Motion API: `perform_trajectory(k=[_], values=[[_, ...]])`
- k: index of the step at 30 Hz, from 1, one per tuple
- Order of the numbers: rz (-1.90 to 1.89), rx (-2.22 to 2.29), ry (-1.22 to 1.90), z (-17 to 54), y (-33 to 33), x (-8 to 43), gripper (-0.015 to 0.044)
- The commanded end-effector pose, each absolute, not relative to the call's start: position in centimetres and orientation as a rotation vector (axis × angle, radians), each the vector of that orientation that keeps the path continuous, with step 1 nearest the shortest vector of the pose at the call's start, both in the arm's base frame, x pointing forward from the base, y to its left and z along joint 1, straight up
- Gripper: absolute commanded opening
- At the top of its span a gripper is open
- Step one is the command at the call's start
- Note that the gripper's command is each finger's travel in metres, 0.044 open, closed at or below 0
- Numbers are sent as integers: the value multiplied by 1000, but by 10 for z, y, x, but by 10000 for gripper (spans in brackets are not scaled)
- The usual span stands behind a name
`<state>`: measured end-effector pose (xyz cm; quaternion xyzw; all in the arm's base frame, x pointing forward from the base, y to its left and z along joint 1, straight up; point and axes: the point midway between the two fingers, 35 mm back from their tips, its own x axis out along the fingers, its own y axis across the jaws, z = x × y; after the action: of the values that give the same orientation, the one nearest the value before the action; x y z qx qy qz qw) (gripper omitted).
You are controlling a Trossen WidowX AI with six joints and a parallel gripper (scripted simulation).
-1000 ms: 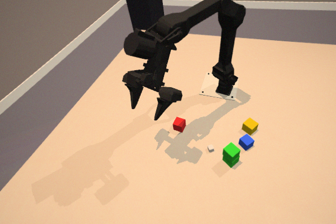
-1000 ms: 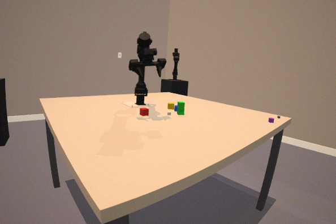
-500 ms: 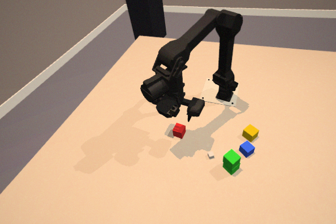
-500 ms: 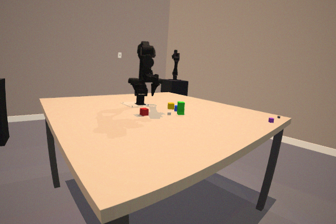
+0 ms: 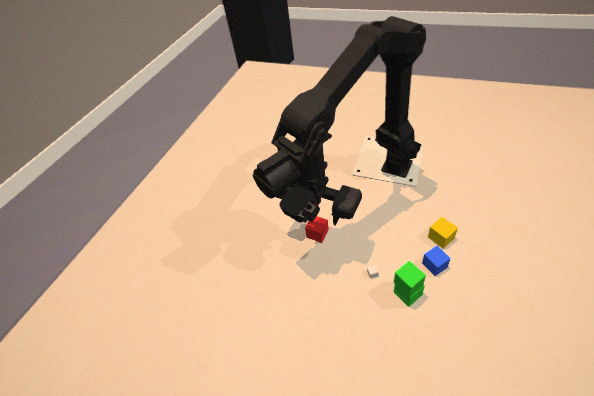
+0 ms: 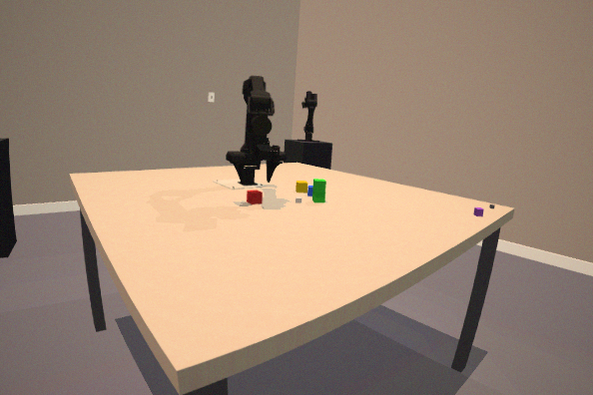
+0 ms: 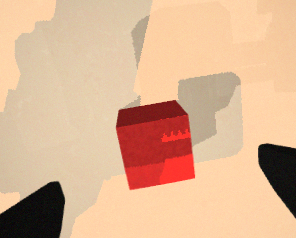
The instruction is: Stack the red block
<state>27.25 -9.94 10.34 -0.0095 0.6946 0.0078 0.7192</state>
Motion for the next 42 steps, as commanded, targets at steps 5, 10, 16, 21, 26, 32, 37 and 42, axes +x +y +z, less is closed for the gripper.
perform_trajectory(k=[5, 10, 16, 21, 26, 32, 37, 42], values=[[19, -28, 1539, 91, -100, 270, 440], [19, -28, 1539, 85, -100, 270, 440], [19, -28, 1539, 75, -100, 271, 440], [19, -28, 1539, 67, -100, 271, 440], [19, -28, 1539, 59, -100, 271, 440], [19, -28, 1540, 49, -100, 271, 440], [19, -28, 1540, 45, -100, 271, 440], [19, -28, 1540, 45, -100, 271, 440]])
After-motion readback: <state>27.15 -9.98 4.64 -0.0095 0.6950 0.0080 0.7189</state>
